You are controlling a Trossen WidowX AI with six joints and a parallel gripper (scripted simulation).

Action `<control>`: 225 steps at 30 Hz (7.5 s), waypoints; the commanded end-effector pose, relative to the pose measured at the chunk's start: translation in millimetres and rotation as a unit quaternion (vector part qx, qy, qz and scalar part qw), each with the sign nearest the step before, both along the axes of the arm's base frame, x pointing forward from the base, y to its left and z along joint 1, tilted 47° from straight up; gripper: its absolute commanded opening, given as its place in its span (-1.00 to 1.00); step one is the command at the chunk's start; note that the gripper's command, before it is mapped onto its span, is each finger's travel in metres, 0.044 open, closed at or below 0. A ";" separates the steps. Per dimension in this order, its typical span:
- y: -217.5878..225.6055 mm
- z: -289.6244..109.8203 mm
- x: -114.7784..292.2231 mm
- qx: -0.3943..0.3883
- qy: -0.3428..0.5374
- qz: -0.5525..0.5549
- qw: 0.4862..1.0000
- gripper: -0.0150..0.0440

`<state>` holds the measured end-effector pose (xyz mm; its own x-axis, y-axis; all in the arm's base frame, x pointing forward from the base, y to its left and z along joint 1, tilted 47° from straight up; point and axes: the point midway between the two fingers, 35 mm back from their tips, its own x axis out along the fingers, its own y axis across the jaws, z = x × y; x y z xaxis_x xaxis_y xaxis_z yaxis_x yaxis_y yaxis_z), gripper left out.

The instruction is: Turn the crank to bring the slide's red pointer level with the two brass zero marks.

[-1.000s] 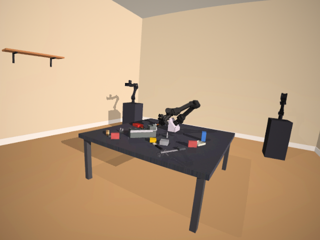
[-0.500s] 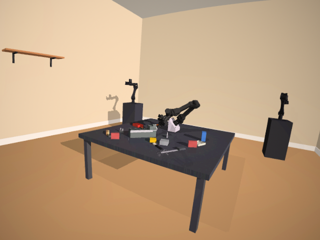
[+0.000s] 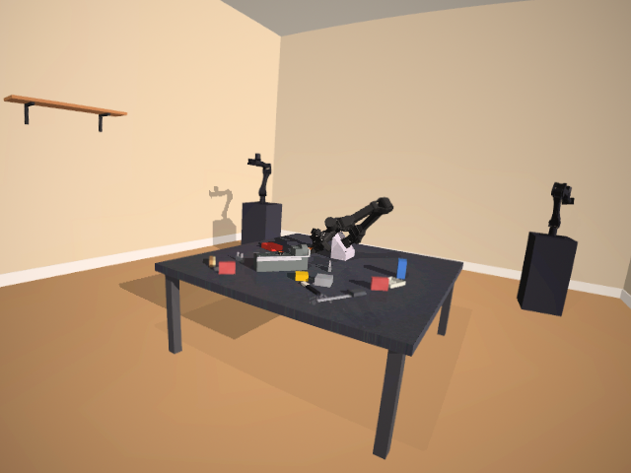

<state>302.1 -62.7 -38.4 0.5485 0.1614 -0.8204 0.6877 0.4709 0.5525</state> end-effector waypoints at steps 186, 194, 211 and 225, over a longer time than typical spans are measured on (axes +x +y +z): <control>-149.4 46.3 78.2 -0.014 -0.137 0.158 0.978 1.00; -127.7 69.1 56.2 -0.005 -0.082 0.106 0.991 1.00; -88.9 96.2 4.1 -0.001 0.006 0.000 1.000 1.00; -52.7 59.3 11.0 -0.001 0.007 0.001 1.000 1.00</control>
